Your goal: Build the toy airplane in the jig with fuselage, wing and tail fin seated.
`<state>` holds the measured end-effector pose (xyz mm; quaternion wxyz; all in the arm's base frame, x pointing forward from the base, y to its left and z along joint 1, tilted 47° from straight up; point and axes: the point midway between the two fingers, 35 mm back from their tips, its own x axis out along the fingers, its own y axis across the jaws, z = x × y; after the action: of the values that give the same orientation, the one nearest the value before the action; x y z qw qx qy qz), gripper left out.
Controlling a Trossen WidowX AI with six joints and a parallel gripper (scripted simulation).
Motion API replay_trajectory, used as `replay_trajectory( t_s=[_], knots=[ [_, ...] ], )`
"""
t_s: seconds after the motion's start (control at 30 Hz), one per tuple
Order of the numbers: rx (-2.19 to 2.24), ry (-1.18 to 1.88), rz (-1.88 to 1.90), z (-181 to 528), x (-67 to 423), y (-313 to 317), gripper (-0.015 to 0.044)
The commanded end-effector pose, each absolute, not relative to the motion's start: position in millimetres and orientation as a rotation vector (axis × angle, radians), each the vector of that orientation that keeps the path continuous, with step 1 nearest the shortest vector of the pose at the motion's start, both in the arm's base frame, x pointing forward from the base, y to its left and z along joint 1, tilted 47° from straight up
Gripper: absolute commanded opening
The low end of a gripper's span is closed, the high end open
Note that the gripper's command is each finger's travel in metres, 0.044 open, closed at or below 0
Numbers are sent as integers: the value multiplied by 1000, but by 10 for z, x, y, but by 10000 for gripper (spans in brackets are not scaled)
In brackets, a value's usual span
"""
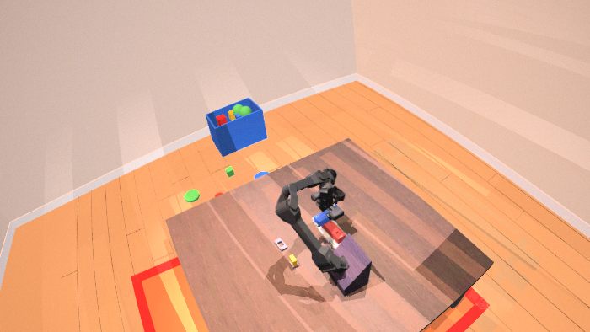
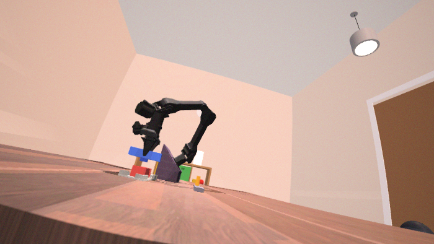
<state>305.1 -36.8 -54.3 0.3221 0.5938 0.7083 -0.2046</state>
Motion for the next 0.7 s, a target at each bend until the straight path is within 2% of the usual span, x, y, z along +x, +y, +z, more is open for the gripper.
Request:
replay_trajectory(
  t_s=[0.0, 0.67],
  knots=[
    [1570, 1861, -538, -597, 3042, -320, 196],
    [1570, 1862, -537, -733, 3017, -177, 196]
  ],
)
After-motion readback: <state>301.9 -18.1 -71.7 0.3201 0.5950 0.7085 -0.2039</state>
